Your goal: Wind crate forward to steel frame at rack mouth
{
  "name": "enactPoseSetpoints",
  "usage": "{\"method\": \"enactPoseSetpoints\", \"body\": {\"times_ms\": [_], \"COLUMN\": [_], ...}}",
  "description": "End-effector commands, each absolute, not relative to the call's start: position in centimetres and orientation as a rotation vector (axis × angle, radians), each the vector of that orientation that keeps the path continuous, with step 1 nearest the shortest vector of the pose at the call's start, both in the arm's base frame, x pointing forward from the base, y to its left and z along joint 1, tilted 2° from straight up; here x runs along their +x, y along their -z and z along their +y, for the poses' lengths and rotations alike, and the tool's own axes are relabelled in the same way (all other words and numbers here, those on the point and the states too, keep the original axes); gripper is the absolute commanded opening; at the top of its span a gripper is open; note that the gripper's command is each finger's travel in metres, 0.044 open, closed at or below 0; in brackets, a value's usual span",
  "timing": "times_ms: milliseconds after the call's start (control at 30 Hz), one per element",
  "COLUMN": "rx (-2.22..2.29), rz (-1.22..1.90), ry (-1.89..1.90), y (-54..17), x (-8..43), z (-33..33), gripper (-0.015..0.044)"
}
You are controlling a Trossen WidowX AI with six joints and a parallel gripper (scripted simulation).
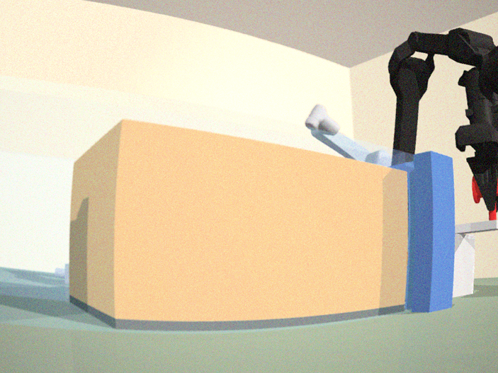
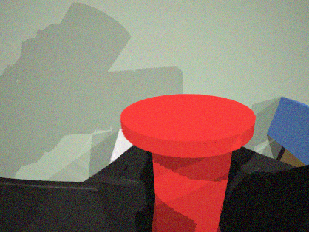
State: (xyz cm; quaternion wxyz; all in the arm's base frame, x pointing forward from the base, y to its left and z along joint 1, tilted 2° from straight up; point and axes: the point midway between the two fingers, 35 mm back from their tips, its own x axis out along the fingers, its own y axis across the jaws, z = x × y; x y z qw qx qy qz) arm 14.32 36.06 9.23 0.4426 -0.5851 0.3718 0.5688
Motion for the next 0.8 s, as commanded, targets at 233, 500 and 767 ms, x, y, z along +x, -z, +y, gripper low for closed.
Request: {"method": "enactPoseSetpoints", "body": {"times_ms": [233, 500, 767], "rx": [-1.453, -1.453, -1.453], "rz": [0.946, 0.947, 0.947], "ry": [-1.448, -1.449, -1.449], "y": [-8.9, -8.8, -8.8], "x": [11.7, 10.9, 10.2], "z": [35.3, 34.9, 34.4], "gripper": [0.0, 0.0, 0.0]}}
